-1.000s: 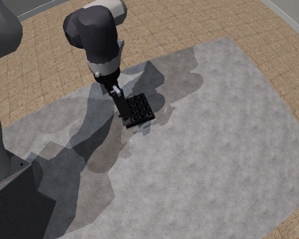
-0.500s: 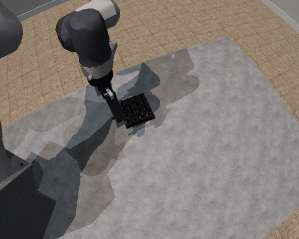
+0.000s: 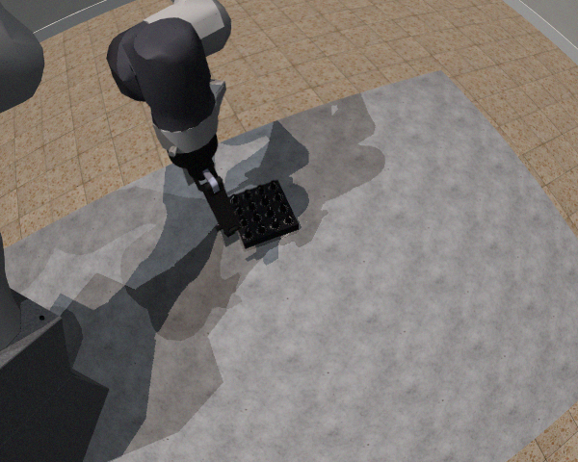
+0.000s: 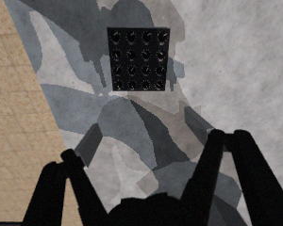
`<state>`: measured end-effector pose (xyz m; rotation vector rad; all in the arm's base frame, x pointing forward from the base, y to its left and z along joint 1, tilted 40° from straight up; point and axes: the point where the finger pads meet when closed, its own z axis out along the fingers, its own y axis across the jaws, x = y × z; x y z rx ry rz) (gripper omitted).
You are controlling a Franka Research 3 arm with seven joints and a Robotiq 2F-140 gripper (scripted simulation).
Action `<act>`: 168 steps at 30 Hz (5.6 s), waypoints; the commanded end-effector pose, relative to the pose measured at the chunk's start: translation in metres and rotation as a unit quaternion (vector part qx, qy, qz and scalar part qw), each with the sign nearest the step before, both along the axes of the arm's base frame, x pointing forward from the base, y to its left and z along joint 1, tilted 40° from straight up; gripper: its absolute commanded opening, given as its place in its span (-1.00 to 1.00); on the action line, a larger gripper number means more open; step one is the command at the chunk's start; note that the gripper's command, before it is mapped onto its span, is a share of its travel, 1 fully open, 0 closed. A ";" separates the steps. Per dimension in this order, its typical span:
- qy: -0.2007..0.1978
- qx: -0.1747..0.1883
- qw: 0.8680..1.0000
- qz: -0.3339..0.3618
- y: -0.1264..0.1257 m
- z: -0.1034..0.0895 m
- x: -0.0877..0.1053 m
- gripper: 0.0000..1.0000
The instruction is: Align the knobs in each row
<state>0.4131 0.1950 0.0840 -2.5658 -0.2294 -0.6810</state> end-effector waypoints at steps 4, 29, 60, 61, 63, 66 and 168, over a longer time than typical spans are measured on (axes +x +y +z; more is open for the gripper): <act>-0.001 0.000 1.000 0.002 0.000 0.000 -0.001 1.00; -0.001 0.000 1.000 0.002 0.000 0.000 -0.001 1.00; -0.001 0.000 1.000 0.002 0.000 0.000 -0.001 1.00; -0.001 0.000 1.000 0.002 0.000 0.000 -0.001 1.00; -0.001 0.000 1.000 0.002 0.000 0.000 -0.001 1.00; -0.001 0.000 1.000 0.002 0.000 0.000 -0.001 1.00; 0.302 0.281 0.759 -0.504 0.006 0.063 0.073 1.00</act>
